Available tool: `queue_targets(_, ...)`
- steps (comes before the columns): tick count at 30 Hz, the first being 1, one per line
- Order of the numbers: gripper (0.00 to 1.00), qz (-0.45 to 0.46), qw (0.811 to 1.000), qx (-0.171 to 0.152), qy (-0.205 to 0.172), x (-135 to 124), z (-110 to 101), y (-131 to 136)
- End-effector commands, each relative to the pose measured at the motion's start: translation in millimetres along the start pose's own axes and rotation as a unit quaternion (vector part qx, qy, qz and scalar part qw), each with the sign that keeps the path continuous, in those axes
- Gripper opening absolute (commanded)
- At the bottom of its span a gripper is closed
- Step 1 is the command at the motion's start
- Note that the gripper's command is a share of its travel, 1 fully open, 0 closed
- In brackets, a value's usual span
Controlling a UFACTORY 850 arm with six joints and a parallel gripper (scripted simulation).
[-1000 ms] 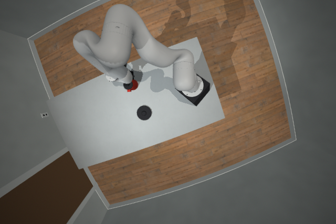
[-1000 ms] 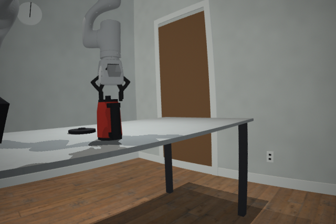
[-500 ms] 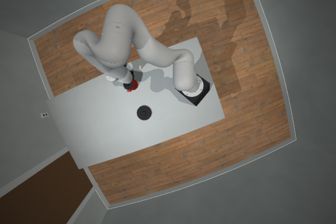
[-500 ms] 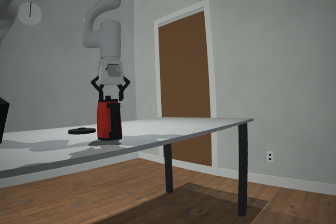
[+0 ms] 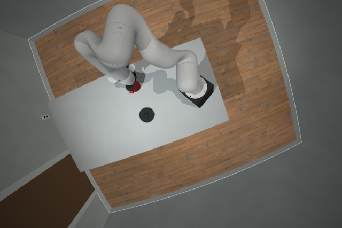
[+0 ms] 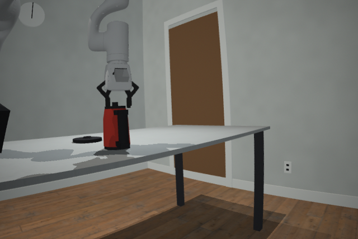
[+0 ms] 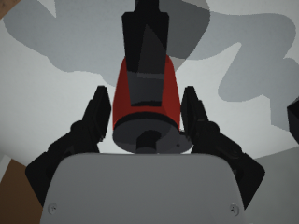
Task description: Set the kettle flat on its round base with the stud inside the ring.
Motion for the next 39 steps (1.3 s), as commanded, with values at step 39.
queue_targets(39,0.81,0.000,1.000,0.001,0.000,-0.1,32.1,-0.7)
Point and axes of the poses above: the point where the finger pads meet when closed, its own z axis out along the fingers, its own y axis across the jaws, x = y × z, the point moved 1 cm from there along -z, back along the fingers, and after that the axes turned 15 degrees about z, right-handed, at the moved point
